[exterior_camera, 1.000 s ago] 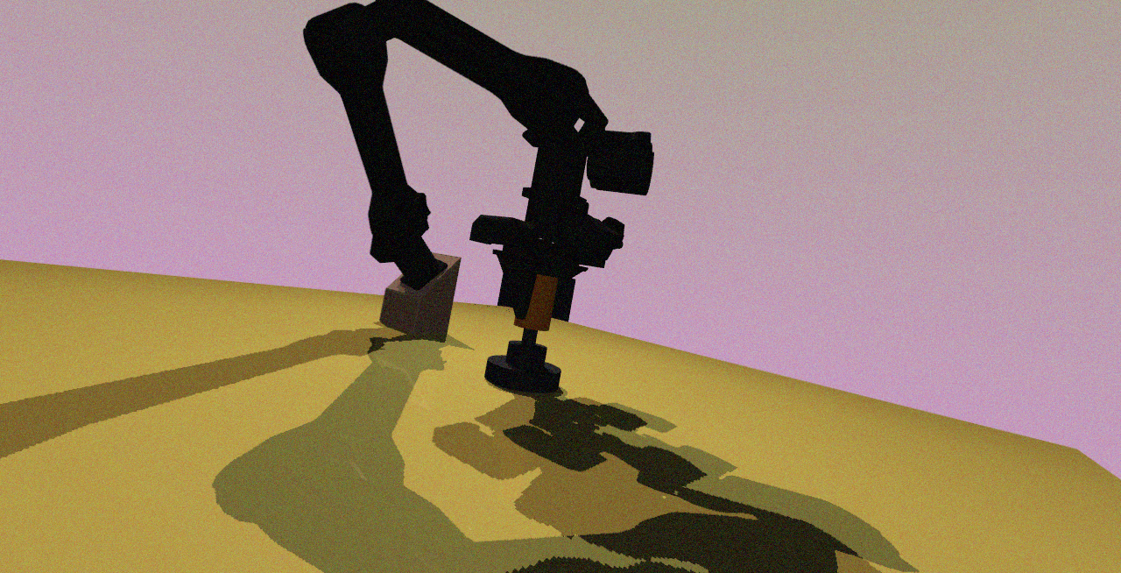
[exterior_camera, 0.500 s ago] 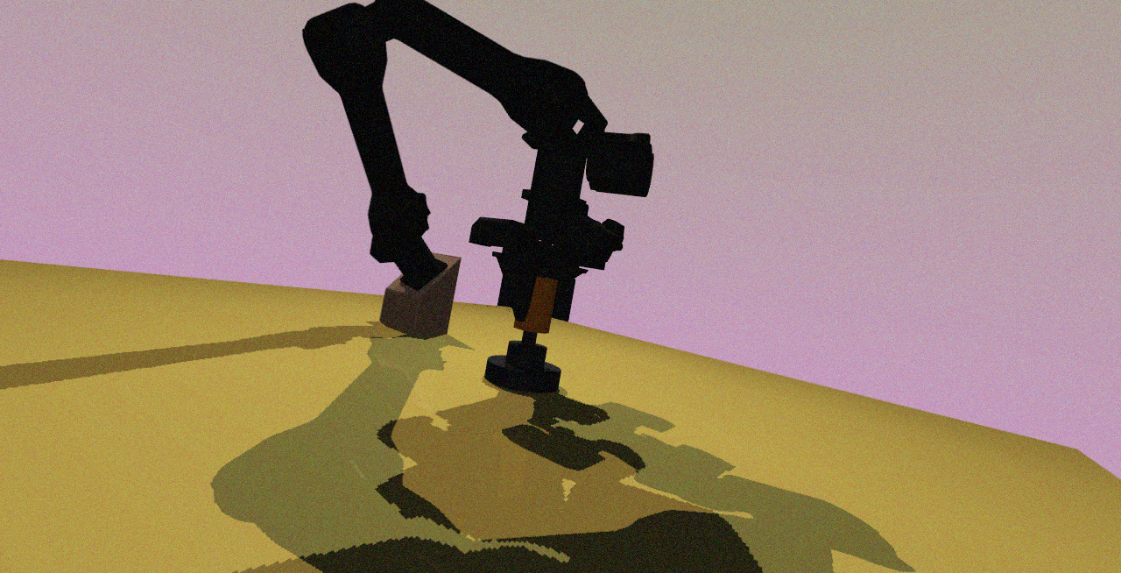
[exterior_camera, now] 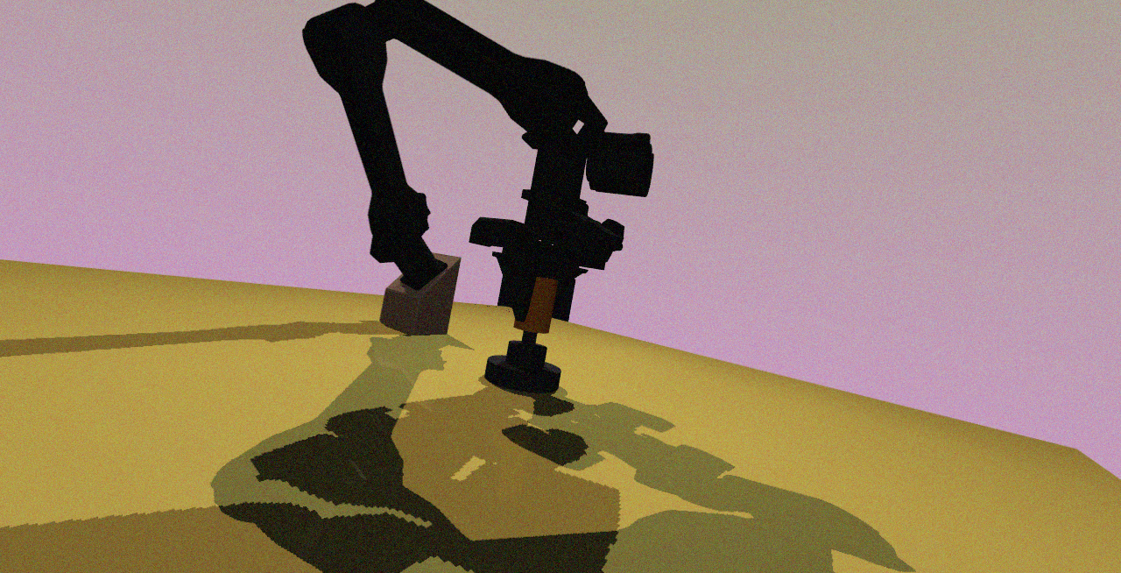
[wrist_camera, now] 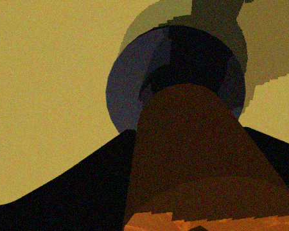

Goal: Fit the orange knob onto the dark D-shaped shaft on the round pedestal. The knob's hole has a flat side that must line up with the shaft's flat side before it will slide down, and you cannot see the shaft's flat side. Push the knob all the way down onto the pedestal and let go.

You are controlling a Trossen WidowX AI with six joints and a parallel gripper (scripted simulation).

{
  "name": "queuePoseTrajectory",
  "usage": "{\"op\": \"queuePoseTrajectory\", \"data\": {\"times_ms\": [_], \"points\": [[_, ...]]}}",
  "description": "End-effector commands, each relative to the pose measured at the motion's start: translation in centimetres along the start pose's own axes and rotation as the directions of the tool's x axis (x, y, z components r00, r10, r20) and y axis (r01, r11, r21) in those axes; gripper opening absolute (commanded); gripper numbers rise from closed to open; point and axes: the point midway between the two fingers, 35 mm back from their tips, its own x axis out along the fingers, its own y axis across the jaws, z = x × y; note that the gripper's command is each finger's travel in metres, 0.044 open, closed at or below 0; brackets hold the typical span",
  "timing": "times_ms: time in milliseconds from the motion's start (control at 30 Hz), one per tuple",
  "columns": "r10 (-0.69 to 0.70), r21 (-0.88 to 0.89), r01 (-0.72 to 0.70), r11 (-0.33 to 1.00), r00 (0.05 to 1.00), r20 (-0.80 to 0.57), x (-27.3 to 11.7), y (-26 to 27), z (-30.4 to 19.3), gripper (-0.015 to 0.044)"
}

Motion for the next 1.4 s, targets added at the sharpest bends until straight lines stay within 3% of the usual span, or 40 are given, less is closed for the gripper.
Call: {"op": "queuePoseTrajectory", "data": {"times_ms": [0, 1367], "points": [[-0.004, -0.001, 0.004, 1.0, 1.0, 0.003, 0.0, -0.06, 0.04, 0.0], [-0.004, -0.054, 0.004, 0.999, 1.0, 0.003, -0.01, 0.09, -0.16, 0.0]]}}
